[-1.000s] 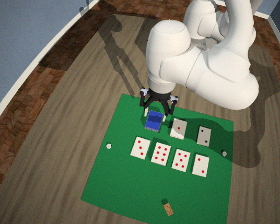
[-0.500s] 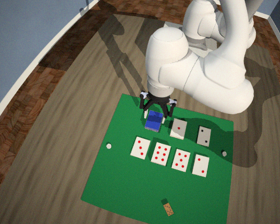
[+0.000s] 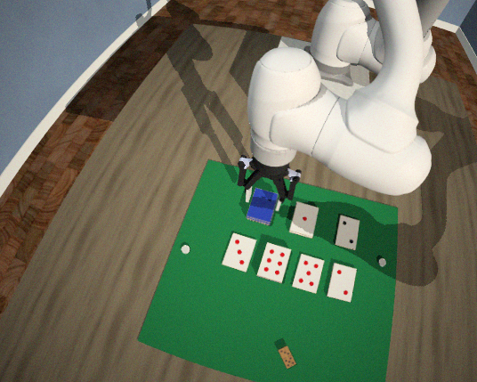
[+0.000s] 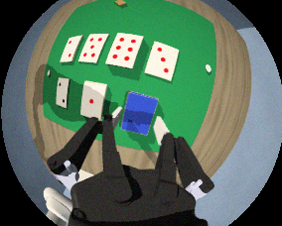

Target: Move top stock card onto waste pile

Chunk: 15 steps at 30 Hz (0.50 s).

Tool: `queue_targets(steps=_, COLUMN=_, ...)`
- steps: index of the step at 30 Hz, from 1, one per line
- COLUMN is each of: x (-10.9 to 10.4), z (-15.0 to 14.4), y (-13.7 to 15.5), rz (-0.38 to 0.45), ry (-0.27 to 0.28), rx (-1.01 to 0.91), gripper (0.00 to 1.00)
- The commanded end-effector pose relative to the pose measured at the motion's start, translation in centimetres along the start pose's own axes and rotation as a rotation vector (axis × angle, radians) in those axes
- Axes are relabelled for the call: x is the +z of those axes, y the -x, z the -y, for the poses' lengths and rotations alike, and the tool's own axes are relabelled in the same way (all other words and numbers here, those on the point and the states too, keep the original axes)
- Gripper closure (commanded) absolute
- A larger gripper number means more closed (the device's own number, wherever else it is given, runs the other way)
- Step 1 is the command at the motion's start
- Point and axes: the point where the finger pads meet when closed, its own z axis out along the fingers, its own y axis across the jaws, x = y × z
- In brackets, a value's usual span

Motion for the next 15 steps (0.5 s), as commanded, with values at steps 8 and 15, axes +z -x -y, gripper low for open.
queue_targets(steps=8, x=0.19, z=-0.04, y=-0.08, rz=-0.005, ry=0.0, rx=-0.004, gripper=0.58)
queue_targets(steps=15, x=0.19, z=-0.04, y=-0.08, rz=-0.005, ry=0.0, rx=-0.004, gripper=0.58)
